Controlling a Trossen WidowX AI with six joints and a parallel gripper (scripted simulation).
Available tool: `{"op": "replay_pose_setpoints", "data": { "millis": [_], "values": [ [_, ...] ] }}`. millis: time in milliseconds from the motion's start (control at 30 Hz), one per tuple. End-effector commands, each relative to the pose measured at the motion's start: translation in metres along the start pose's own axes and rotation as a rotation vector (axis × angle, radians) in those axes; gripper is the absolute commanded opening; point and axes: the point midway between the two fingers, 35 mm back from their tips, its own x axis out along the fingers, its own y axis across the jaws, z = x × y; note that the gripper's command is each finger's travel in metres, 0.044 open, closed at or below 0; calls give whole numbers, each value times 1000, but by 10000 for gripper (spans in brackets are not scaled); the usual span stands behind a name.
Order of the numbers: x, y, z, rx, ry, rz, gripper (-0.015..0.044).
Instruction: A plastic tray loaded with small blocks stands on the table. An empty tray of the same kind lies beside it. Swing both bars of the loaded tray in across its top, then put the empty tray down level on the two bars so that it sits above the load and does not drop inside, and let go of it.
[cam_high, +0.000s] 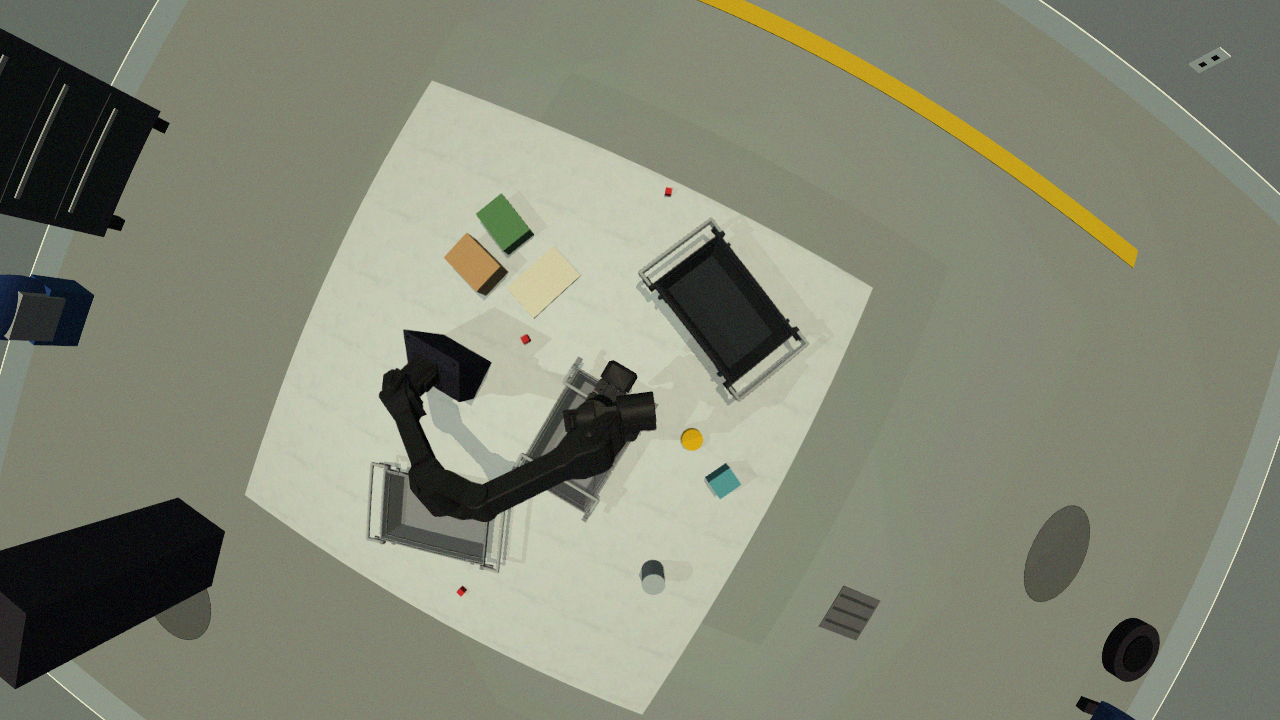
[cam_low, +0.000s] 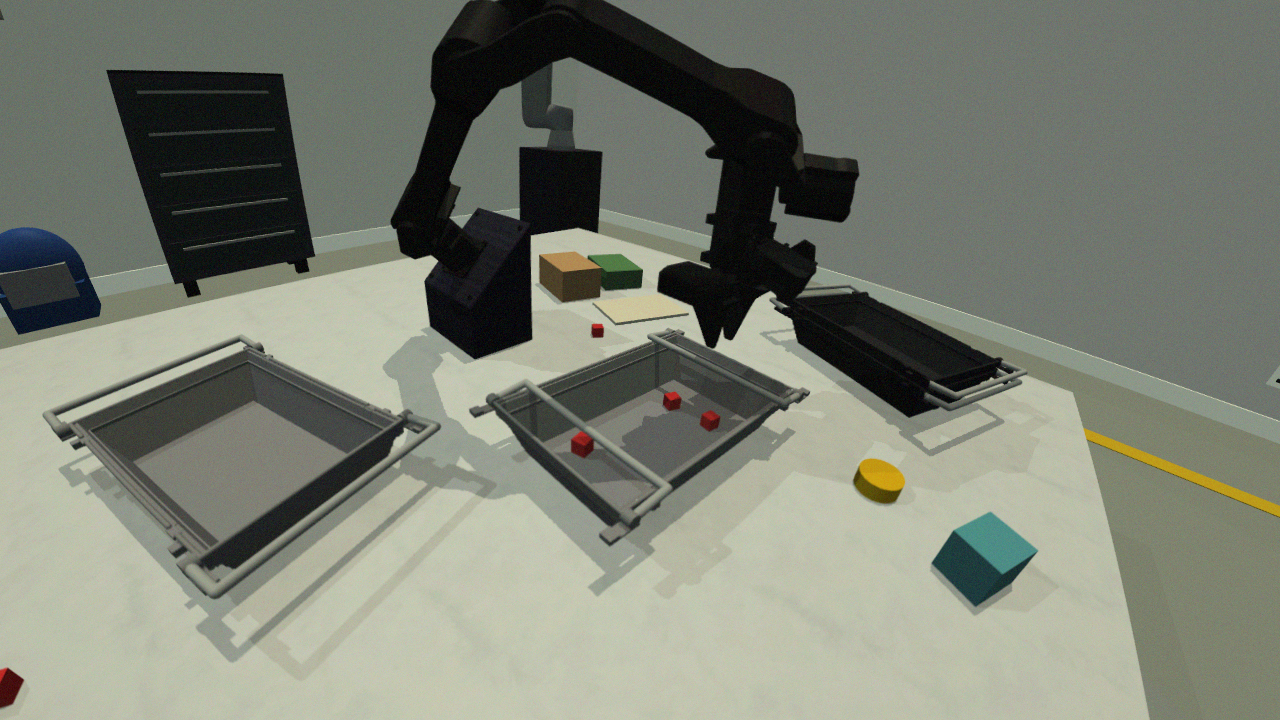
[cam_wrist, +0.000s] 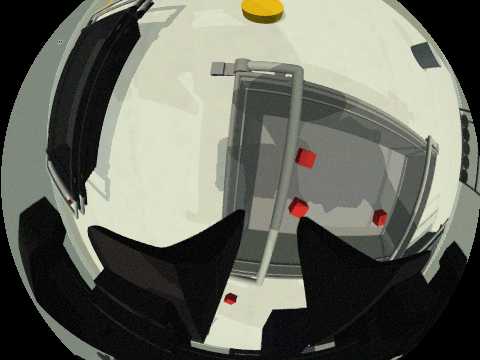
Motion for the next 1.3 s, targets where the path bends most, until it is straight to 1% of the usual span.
{"op": "replay_pose_setpoints", "data": {
  "millis": [0, 167, 200, 233, 300, 433, 567, 700, 867, 1000, 1133, 1267],
  "values": [
    [-20, 2, 1, 4, -3, 5, 263],
    [-79, 0, -2, 3, -2, 5, 394],
    [-86, 0, -3, 3, -2, 5, 420],
    [-56, -3, 2, 11, 6, 6, 440],
    [-59, -20, 1, 69, 29, 37, 440],
    [-59, -81, 5, 331, 57, 81, 440],
    [-55, -142, 0, 608, 83, 112, 440],
    [-47, -206, -17, 932, 99, 124, 440],
    [-36, -275, -54, 1340, 112, 121, 440],
    [-28, -319, -94, 1667, 111, 106, 440],
    [-20, -351, -139, 1994, 96, 80, 440],
    [-14, -370, -187, 2318, 61, 45, 440]
  ]
}}
